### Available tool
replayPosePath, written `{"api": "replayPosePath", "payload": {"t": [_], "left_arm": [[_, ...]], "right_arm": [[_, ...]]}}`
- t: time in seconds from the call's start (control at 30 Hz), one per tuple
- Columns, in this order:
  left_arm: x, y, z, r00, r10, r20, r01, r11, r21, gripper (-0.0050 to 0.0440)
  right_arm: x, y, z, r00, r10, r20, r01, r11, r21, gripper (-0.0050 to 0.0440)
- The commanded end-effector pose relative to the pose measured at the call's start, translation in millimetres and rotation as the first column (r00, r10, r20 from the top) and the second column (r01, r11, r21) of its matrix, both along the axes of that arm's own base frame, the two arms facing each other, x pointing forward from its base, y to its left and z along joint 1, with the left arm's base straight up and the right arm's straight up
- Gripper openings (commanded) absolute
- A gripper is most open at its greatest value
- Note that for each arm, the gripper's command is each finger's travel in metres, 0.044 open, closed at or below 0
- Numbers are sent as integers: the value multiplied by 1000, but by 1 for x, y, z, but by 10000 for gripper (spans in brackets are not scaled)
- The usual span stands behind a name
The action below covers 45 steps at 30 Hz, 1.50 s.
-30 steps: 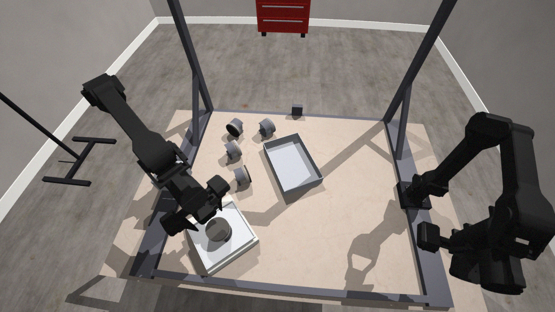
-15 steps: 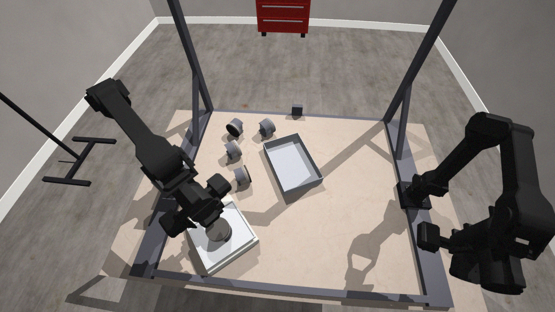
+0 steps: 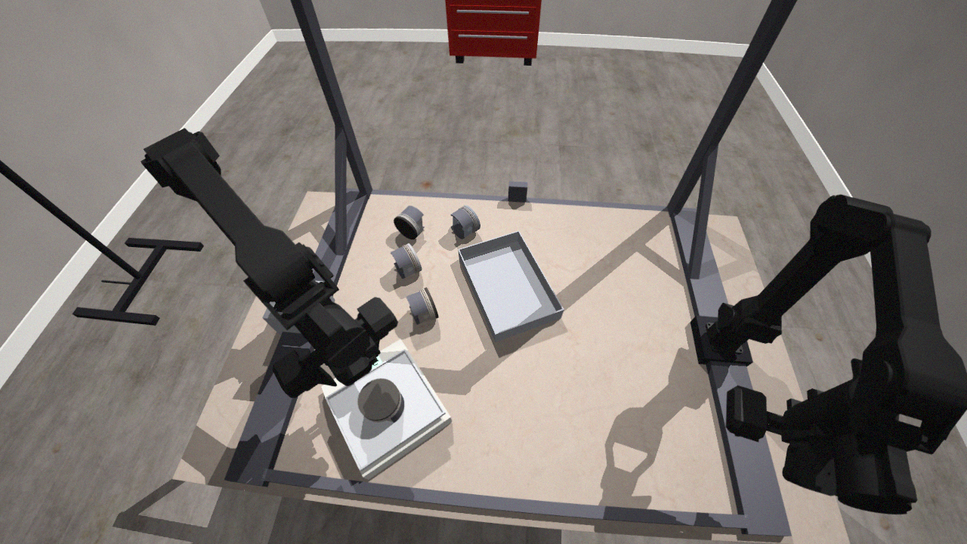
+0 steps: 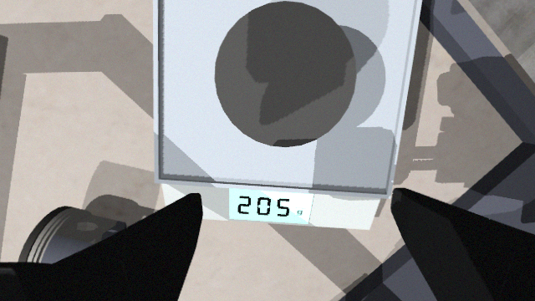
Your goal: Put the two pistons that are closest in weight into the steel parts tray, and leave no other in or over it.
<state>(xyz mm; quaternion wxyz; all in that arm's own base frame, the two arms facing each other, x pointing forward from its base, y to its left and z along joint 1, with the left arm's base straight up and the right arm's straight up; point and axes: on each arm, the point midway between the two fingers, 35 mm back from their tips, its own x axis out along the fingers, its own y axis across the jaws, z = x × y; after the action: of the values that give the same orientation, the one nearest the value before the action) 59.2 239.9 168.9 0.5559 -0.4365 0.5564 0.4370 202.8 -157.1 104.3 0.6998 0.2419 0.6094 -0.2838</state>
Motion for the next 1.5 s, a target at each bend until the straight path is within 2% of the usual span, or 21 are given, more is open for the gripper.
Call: {"api": "replayPosePath", "payload": {"t": [0.0, 0.17, 0.37, 0.5, 0.9, 1.47], "left_arm": [[1, 4, 5, 1000, -2, 5, 2, 1000, 17, 400], [1, 4, 5, 1000, -2, 5, 2, 1000, 17, 400], [1, 4, 5, 1000, -2, 5, 2, 1000, 17, 400], [1, 4, 5, 1000, -2, 5, 2, 1000, 17, 400], [1, 4, 5, 1000, -2, 5, 2, 1000, 17, 400], [1, 4, 5, 1000, -2, 5, 2, 1000, 17, 400]], "right_arm": [[-11, 14, 0, 995, -41, 93, 49, 995, -89, 378], [-27, 30, -10, 981, -86, 174, 114, 981, -155, 378], [-47, 51, -23, 982, -87, 168, 113, 982, -152, 378], [-51, 55, -26, 982, -87, 168, 113, 982, -152, 378], [-48, 55, -21, 977, -82, 197, 116, 980, -165, 378], [-48, 54, -24, 979, -83, 185, 112, 981, -158, 378]]}}
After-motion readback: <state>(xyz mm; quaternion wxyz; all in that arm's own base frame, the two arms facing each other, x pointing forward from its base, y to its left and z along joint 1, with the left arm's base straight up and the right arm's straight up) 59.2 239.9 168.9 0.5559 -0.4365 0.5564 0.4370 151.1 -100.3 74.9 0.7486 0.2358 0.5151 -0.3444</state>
